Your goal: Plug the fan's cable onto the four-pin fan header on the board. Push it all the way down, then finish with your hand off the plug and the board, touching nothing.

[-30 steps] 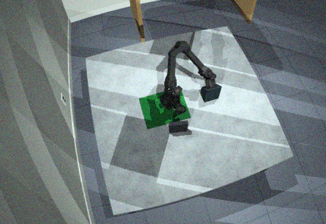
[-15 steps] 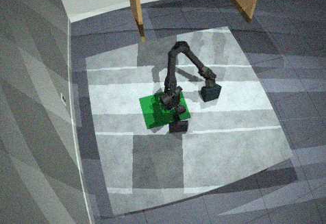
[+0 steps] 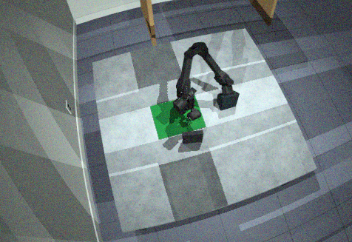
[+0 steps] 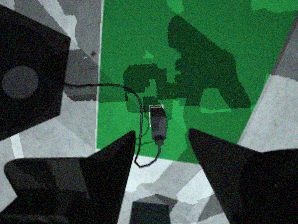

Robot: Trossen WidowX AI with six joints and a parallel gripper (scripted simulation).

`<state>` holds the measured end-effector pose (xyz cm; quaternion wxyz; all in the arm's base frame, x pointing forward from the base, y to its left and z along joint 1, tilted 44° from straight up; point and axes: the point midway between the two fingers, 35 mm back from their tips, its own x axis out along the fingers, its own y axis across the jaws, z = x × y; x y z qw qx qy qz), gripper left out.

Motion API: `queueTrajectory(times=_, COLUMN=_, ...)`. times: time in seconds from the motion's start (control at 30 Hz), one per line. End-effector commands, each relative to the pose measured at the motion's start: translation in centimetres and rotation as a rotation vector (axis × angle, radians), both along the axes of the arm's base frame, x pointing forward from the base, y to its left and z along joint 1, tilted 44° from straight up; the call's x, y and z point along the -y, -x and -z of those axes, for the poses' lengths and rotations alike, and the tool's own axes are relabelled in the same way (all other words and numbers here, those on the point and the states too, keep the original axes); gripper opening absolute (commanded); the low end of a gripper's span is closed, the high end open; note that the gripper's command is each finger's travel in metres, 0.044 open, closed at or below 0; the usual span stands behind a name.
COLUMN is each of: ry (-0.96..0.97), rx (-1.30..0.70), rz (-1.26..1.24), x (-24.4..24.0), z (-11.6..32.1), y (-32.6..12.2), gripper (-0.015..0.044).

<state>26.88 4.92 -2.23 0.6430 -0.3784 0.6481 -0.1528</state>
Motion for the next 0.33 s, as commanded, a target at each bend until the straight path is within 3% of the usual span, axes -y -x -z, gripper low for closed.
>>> queueTrajectory(times=0.0, ry=-0.007, rx=0.003, rz=0.003, x=-0.7, z=-0.3, y=-1.4, gripper=0.0260)
queueTrajectory(times=0.3, ry=-0.008, rx=0.008, rz=0.003, x=-1.9, z=-0.7, y=-10.5, gripper=0.0260)
